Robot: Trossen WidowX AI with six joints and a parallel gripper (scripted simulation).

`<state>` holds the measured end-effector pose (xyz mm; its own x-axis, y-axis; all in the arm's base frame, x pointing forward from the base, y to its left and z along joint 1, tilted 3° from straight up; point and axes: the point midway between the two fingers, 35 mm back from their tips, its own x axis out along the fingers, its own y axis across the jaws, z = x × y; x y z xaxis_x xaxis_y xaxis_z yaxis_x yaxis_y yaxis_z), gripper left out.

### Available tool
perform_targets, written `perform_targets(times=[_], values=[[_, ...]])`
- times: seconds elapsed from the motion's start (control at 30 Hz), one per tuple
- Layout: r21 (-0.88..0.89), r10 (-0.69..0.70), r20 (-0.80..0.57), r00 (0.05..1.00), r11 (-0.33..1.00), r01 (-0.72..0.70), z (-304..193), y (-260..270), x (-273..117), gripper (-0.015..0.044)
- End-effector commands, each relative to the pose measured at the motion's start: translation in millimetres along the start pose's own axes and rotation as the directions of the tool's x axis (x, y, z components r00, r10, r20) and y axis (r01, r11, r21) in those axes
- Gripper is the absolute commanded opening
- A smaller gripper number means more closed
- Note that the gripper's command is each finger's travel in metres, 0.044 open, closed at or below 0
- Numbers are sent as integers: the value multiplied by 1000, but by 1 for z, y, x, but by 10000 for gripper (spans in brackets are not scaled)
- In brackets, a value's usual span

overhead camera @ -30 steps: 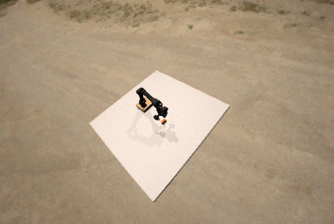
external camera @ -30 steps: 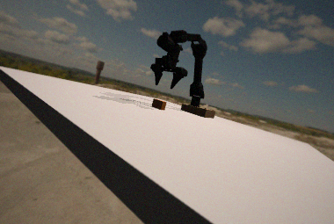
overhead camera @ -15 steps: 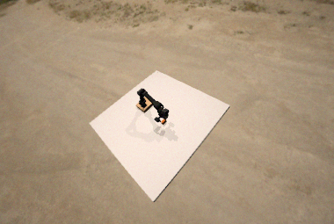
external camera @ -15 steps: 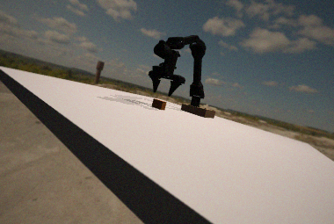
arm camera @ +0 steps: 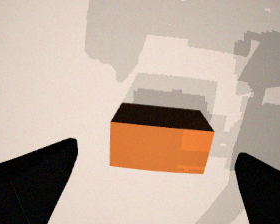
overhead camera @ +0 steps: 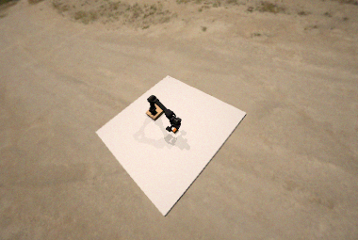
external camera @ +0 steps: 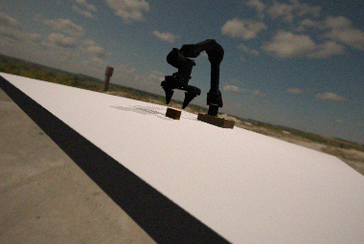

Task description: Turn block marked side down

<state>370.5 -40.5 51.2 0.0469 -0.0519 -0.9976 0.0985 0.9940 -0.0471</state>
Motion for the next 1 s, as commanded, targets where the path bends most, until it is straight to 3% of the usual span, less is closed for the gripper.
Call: perform_targets(times=[0.0,0.47,0.63,0.97], values=[[-2,-3,-21,1000,1000,3,-4,0,12,440],[-2,-3,-22,1000,1000,3,-5,0,30,440],[-2,-3,-22,1000,1000,3,-5,0,30,309],[-2,-3,-22,1000,1000,3,-5,0,30,242]])
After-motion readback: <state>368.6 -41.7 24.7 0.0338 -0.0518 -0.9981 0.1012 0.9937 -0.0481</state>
